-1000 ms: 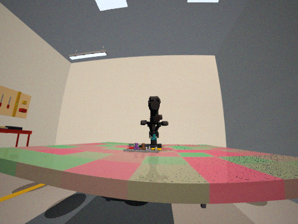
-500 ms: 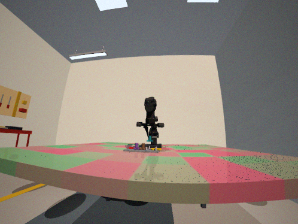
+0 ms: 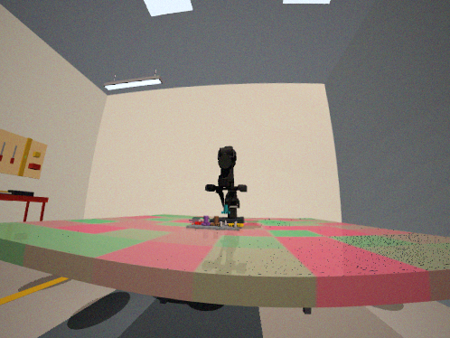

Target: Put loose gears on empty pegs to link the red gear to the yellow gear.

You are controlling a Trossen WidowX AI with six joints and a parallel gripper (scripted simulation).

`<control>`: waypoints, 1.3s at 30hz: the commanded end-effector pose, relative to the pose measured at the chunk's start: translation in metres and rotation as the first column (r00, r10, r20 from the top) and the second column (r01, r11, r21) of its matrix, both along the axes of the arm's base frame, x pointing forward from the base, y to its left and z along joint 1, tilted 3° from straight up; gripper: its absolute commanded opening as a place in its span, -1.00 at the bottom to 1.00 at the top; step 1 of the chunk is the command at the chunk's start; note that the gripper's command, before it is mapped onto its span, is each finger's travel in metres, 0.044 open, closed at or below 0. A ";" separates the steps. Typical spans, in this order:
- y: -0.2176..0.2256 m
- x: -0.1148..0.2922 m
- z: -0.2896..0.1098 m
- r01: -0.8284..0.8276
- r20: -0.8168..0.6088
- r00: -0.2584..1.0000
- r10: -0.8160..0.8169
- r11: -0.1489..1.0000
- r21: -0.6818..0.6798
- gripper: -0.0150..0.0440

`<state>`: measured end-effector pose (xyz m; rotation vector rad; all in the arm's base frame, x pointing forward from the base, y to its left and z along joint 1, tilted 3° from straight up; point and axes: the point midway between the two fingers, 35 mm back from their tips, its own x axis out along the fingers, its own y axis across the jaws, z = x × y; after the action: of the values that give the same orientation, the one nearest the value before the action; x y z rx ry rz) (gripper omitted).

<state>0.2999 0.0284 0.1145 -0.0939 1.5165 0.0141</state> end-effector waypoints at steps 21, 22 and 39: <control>0.000 0.000 0.001 0.627 0.019 0.777 -0.629 0.777 0.045 -0.49; 0.000 0.000 0.001 0.631 0.019 0.774 -0.632 0.774 0.046 -0.49; 0.000 0.000 -0.009 0.577 0.019 0.816 -0.578 0.816 0.041 -0.49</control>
<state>0.3003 0.0287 0.1098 0.4316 1.4528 -0.4790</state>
